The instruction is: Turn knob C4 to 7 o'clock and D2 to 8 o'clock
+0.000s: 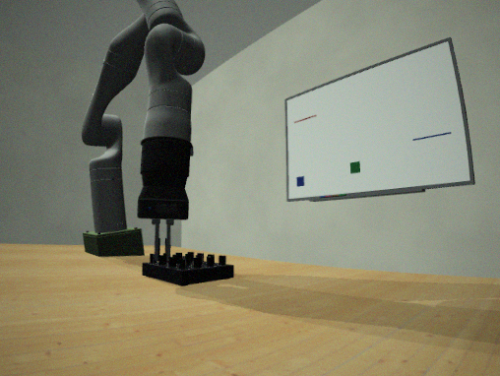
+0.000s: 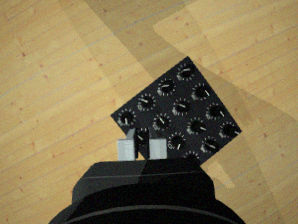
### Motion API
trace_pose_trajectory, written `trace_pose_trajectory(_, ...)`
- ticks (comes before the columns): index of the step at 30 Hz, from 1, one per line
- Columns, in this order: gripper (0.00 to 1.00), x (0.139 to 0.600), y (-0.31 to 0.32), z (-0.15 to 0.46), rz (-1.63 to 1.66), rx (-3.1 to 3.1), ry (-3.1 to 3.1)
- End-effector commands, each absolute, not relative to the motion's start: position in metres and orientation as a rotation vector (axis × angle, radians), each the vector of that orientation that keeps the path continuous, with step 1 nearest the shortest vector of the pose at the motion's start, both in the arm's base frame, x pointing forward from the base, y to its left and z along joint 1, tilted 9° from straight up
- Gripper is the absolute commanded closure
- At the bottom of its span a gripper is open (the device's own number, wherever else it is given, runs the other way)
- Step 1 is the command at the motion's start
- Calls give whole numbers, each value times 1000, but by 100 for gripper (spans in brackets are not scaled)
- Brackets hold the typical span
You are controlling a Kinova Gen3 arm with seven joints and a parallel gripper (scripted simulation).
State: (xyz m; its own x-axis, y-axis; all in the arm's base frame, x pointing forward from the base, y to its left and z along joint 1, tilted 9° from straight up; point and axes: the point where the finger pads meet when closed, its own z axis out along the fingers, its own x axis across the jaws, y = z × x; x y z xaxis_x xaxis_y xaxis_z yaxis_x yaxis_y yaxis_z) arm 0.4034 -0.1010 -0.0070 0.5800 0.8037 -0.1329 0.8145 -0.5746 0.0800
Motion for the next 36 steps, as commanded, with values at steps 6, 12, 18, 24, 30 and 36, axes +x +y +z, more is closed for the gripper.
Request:
trace_pose_trajectory(6, 70, 404, -102, -6, -133, 2567, 1582)
trace_pose_trajectory(12, 70, 404, -102, -6, -139, 2514, 1669)
trace_pose_trajectory(18, 70, 404, -102, -6, -145, 2461, 1751)
trace_pose_trajectory(24, 70, 404, -102, -6, -147, 2442, 1779)
trace_pose_trajectory(30, 70, 404, -102, -6, -148, 2439, 1783)
trace_pose_trajectory(36, 70, 404, -102, -6, -148, 2439, 1783)
